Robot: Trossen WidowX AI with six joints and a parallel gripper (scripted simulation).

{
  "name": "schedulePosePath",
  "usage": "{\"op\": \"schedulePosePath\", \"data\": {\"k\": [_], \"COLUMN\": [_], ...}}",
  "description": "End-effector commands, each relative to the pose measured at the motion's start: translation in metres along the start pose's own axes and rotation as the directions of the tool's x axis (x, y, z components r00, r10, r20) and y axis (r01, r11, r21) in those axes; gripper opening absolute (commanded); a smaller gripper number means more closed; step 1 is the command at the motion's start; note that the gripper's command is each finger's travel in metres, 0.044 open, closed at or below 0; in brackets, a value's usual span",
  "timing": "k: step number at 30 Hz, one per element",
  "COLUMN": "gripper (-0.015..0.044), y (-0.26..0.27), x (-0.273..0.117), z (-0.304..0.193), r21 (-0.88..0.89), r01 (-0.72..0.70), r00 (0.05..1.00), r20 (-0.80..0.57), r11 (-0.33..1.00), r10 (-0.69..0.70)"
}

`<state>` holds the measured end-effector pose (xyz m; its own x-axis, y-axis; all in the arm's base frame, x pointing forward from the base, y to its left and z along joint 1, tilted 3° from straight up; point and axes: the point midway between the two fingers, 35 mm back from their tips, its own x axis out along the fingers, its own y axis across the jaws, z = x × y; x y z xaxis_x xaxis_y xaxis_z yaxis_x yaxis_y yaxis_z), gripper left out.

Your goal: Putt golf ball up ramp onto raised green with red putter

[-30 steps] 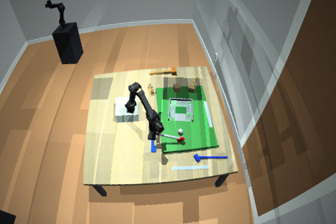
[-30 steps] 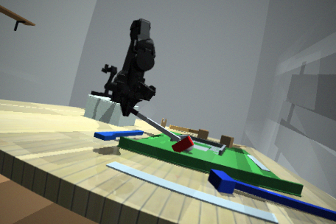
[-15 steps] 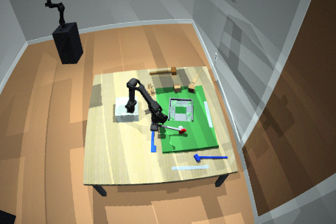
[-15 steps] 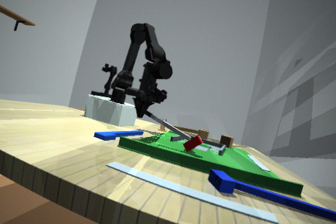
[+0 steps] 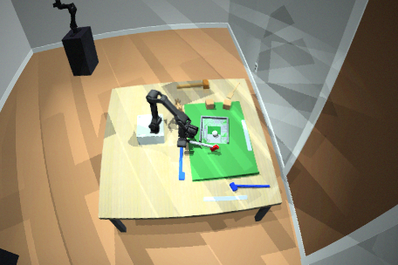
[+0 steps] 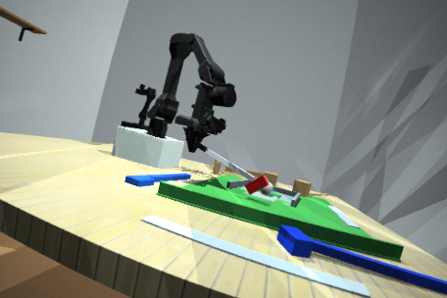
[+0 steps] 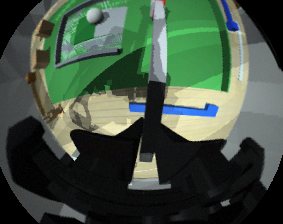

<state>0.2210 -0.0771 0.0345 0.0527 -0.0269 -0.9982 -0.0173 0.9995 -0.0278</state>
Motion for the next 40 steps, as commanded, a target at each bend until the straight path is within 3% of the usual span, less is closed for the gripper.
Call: {"op": "schedulePosePath", "data": {"k": [1, 5, 40], "gripper": [0.0, 0.0, 0.0], "y": [-0.001, 0.0, 0.0], "x": [-0.029, -0.045, -0.035], "z": [0.004, 0.002, 0.003], "r21": [0.005, 0.005, 0.0], "r01": [0.011, 0.011, 0.007], "r00": [1.0, 1.0, 1.0], "r20": [0.021, 0.021, 0.019], "r11": [1.0, 1.0, 1.0], "r10": [-0.011, -0.011, -0.007]}}
